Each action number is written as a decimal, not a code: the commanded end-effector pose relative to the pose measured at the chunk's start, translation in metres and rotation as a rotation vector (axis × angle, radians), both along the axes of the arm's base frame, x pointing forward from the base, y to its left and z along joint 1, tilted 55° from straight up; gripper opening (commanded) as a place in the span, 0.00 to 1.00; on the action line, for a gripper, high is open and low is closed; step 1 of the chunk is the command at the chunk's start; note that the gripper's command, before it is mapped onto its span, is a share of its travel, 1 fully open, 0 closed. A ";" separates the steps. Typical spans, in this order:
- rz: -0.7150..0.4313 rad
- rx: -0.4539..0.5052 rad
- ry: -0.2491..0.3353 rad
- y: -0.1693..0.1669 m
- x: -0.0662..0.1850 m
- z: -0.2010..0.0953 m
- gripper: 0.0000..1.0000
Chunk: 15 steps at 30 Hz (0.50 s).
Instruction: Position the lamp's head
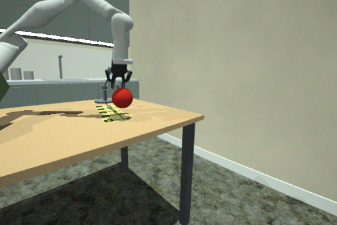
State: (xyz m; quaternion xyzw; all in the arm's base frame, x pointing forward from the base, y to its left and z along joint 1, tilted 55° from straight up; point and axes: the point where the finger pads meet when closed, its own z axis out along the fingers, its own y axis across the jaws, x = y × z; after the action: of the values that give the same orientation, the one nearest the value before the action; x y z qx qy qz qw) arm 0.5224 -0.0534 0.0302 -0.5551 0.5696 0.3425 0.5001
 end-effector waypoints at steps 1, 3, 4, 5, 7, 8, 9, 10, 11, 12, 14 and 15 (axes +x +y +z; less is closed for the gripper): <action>0.001 0.002 -0.002 0.001 0.000 0.002 1.00; 0.003 0.004 -0.002 0.002 0.000 0.003 1.00; 0.004 0.005 -0.003 0.002 0.000 0.003 1.00; 0.005 0.006 -0.003 0.003 0.000 0.004 1.00; 0.008 0.008 -0.003 0.004 0.000 0.004 1.00; 0.009 0.009 -0.004 0.005 0.000 0.005 1.00; 0.009 0.009 -0.004 0.005 0.000 0.005 1.00; 0.009 0.009 -0.004 0.005 0.000 0.005 1.00; 0.009 0.009 -0.004 0.005 0.000 0.005 1.00; 0.009 0.009 -0.004 0.005 0.000 0.005 1.00; 0.008 0.009 -0.004 0.005 0.000 0.005 1.00; 0.008 0.009 -0.004 0.005 0.000 0.005 1.00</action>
State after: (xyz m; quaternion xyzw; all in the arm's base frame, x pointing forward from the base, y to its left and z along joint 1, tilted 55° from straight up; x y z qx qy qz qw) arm 0.5221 -0.0474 0.0346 -0.5559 0.5644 0.3471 0.5019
